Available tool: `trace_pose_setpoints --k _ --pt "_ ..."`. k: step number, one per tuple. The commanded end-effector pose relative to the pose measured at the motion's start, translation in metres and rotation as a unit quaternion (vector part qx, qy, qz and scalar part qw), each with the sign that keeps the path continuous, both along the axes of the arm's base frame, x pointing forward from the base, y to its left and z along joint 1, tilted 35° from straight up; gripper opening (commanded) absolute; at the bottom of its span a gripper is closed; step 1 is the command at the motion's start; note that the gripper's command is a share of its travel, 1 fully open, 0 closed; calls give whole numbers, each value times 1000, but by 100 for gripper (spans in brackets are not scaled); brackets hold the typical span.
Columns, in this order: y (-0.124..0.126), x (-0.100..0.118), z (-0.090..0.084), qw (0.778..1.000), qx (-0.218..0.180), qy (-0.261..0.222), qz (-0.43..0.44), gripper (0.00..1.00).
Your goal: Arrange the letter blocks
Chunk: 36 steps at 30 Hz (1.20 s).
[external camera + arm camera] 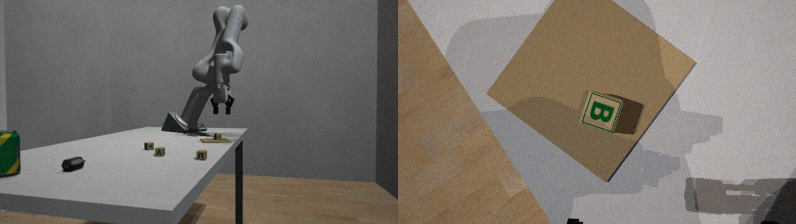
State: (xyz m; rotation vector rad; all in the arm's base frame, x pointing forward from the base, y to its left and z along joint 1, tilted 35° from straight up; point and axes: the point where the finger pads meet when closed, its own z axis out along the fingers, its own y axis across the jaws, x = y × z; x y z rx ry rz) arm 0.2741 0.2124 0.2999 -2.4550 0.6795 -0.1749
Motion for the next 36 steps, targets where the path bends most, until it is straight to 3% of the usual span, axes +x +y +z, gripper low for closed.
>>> trace_pose_setpoints --k 1,8,11,15,23,25,26,28,32,34,35,36 --pt "0 0 1 1000 0 -1 0 100" --pt "0 2 1 1000 0 -1 0 100" --pt "3 16 11 1000 2 -1 0 100" --pt "10 72 41 1000 5 -2 1 100" --pt "8 170 78 1000 9 -3 3 100" --pt "8 170 78 1000 9 -3 3 100" --pt "3 201 86 1000 9 -3 3 100" --pt "1 211 88 1000 9 -4 3 100" --pt "-13 267 96 1000 9 -4 3 100" --pt "-15 272 96 1000 9 -4 3 100" --pt "-25 302 98 1000 8 -4 3 100" --pt "-30 314 98 1000 8 -4 3 100"
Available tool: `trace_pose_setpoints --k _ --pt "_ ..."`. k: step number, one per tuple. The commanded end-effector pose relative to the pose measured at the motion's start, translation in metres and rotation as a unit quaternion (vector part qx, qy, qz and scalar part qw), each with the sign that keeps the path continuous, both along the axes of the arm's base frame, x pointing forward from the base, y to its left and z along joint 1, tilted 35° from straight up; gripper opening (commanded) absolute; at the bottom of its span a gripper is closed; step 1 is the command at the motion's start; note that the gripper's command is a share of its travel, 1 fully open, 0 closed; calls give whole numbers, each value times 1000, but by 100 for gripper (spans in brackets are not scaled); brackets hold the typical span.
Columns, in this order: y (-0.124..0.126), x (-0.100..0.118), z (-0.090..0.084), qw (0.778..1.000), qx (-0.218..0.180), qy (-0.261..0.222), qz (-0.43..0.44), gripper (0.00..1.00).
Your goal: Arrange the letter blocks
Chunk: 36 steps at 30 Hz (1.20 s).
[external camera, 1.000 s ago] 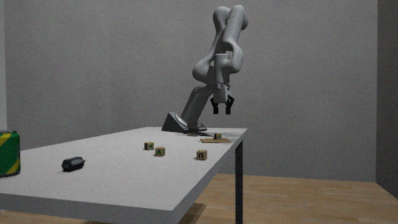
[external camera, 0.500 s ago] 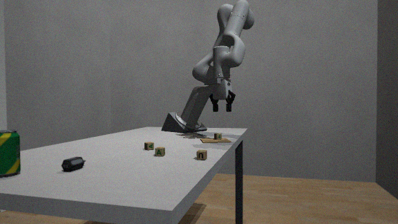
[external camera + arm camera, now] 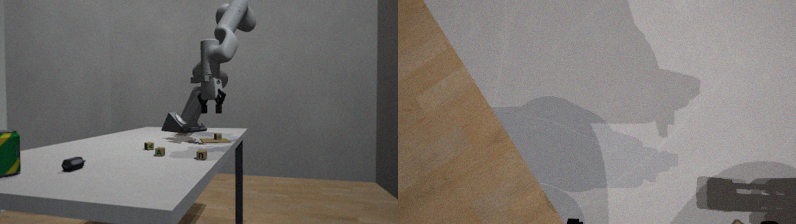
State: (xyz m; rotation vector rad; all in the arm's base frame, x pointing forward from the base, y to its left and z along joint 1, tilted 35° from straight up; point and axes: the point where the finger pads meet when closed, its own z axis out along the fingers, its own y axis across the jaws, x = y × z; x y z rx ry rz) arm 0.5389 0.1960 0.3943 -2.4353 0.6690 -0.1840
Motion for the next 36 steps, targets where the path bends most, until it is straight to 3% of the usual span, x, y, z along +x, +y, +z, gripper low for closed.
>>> trace_pose_setpoints --k 1,3,4,6,8,10,13,17,36 --pt "-17 58 4 1000 -1 3 1 100" --pt "-21 65 3 1000 -1 3 1 100" --pt "-33 90 2 1000 -2 3 1 100" --pt "-33 90 2 1000 -2 3 1 100" --pt "-57 130 -4 1000 -4 4 0 100" --pt "-59 133 -4 1000 -4 4 0 100" --pt "-89 173 -15 1000 -7 5 -1 100" --pt "-104 189 -21 1000 -9 6 -1 100" --pt "-110 196 -24 1000 -9 6 -2 100"
